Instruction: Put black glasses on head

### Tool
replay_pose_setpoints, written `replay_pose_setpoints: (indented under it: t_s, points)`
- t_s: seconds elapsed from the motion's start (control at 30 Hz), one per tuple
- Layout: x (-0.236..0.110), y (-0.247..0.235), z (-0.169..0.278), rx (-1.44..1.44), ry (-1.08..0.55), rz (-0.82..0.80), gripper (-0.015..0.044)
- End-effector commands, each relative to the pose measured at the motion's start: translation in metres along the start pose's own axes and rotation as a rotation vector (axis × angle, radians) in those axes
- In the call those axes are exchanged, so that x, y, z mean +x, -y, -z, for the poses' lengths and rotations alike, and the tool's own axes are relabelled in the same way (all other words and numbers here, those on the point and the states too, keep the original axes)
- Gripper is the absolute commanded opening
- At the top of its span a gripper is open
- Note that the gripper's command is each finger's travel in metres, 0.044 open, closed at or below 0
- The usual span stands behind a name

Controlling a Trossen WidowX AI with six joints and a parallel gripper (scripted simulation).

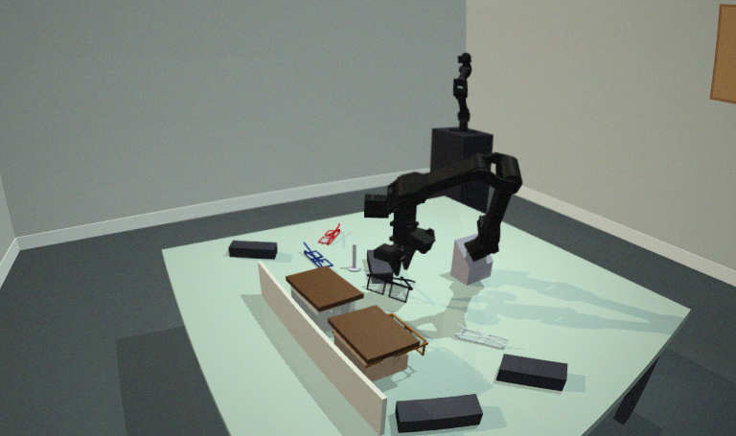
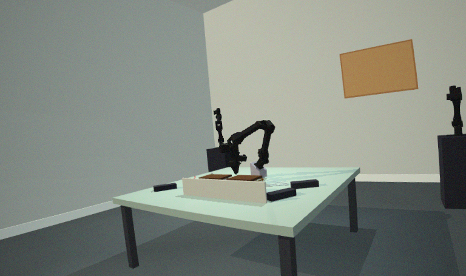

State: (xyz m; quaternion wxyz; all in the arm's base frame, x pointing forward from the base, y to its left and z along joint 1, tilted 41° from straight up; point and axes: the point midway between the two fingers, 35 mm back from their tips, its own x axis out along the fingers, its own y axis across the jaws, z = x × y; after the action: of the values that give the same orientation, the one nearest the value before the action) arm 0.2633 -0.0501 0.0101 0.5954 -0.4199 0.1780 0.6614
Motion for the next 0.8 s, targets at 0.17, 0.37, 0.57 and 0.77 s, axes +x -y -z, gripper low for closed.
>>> replay_pose_setpoints:
  t_s: [0.17,0.37,0.57,0.77]
  points:
    - [-0.001,0.002,-0.001,-0.025,0.003,0.007,0.012]
    - [0.0,0.002,-0.001,-0.025,0.003,0.007,0.012]
    - [0.008,0.003,-0.001,-0.025,0.003,0.007,0.012]
    - [0.018,0.005,0.0,-0.025,0.002,0.007,0.012]
